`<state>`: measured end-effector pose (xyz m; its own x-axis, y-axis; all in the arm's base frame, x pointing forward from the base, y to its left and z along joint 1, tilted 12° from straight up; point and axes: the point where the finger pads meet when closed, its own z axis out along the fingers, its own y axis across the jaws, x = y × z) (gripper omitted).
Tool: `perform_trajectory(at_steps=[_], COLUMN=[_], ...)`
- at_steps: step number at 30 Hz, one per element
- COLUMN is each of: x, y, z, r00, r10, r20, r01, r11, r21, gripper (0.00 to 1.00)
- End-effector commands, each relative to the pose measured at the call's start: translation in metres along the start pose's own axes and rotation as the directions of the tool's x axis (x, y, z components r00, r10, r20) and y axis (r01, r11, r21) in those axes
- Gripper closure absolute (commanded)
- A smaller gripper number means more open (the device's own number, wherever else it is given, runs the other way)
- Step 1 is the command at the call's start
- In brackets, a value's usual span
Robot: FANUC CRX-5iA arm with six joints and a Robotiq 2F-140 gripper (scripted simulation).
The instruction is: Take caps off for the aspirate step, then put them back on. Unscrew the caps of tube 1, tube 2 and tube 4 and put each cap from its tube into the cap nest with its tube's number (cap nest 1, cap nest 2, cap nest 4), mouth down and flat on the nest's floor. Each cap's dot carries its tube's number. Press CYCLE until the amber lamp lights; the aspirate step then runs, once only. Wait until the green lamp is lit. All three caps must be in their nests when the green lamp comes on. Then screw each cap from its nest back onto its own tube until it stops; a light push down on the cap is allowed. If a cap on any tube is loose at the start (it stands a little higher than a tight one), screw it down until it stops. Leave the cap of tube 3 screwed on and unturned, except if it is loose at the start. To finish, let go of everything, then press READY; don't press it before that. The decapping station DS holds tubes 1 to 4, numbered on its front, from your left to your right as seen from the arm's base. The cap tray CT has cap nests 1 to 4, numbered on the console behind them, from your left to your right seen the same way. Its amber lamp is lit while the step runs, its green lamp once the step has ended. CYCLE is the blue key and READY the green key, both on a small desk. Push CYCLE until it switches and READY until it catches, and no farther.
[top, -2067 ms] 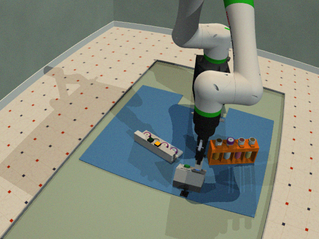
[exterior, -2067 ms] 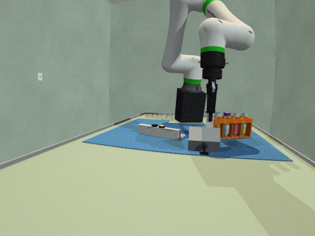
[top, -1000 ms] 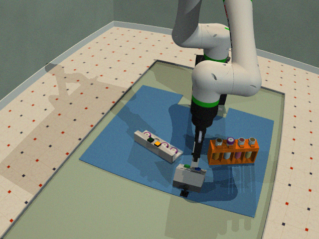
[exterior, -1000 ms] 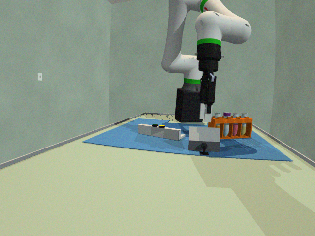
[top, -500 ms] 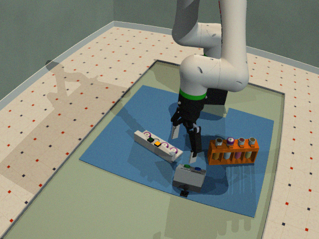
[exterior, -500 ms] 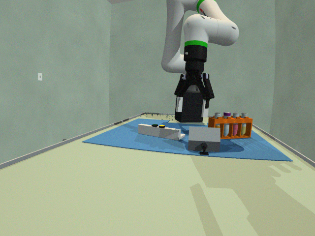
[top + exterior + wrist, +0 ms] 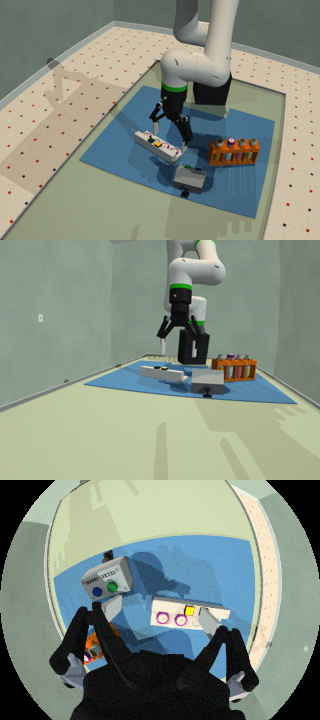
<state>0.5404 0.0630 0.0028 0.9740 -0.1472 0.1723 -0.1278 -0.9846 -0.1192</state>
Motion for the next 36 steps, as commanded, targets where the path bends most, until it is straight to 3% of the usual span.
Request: perform_trajectory(at_steps=[1, 10, 36], x=[0.001, 0.002, 0.002], y=[0.030, 0.092, 0.092], z=[0.001, 0.003, 0.003], r00=[1.000, 1.000, 1.000], r10=[-0.011, -0.011, -0.011], r20=[0.017, 0.017, 0.017], r01=[0.011, 0.011, 0.011], r11=[1.000, 1.000, 1.000], r21=[0.017, 0.017, 0.017], gripper=[0.00, 0.00, 0.00])
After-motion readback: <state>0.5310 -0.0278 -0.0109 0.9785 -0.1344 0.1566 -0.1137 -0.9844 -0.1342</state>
